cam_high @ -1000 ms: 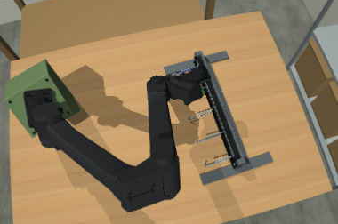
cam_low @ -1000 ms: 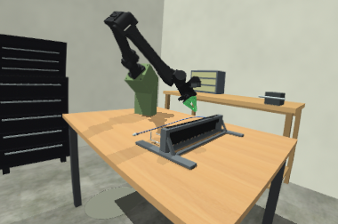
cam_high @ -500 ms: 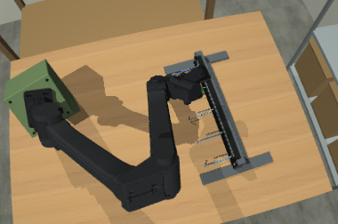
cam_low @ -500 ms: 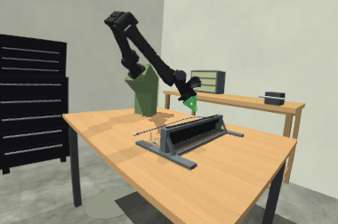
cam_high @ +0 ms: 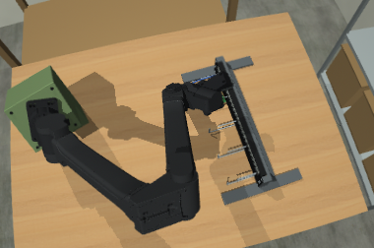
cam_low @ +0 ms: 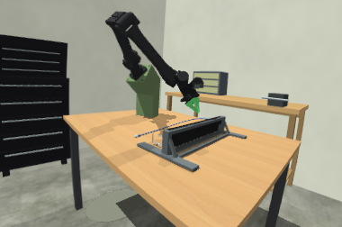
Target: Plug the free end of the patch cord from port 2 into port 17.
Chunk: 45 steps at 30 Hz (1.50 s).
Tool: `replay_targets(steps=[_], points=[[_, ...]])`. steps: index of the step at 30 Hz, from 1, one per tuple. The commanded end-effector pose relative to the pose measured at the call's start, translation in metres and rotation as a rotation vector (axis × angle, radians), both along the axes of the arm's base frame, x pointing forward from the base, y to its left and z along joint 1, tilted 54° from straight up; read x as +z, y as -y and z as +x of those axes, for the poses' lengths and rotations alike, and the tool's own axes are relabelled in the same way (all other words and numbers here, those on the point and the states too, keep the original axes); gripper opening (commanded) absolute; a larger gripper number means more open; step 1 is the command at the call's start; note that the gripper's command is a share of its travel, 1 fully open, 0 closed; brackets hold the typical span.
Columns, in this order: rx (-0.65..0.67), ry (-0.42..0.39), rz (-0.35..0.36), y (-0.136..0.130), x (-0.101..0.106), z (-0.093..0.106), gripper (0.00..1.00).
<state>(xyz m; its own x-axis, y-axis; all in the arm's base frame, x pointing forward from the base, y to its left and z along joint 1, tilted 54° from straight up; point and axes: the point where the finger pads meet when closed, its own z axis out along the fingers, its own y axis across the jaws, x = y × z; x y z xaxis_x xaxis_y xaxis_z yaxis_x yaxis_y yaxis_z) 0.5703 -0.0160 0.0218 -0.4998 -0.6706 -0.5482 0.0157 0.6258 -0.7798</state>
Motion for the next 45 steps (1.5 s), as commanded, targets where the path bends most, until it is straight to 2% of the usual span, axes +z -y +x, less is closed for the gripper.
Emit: replay_targets(steps=[1, 11, 16, 20, 22, 31, 35, 37, 45], points=[[0.016, -0.016, -0.014, -0.007, -0.007, 0.003, 0.0], [0.011, -0.018, -0.014, -0.004, -0.007, 0.002, 0.0], [0.018, -0.014, -0.011, -0.012, -0.003, -0.006, 0.0], [0.021, 0.004, -0.001, -0.024, 0.01, -0.024, 0.0], [0.021, 0.004, -0.001, -0.024, 0.01, -0.024, 0.0], [0.022, 0.006, 0.005, -0.054, 0.035, -0.092, 0.0], [0.022, 0.005, 0.006, -0.063, 0.042, -0.113, 0.0], [0.022, 0.004, 0.006, -0.065, 0.043, -0.119, 0.0], [0.0, -0.002, 0.004, -0.057, 0.041, -0.121, 0.0]])
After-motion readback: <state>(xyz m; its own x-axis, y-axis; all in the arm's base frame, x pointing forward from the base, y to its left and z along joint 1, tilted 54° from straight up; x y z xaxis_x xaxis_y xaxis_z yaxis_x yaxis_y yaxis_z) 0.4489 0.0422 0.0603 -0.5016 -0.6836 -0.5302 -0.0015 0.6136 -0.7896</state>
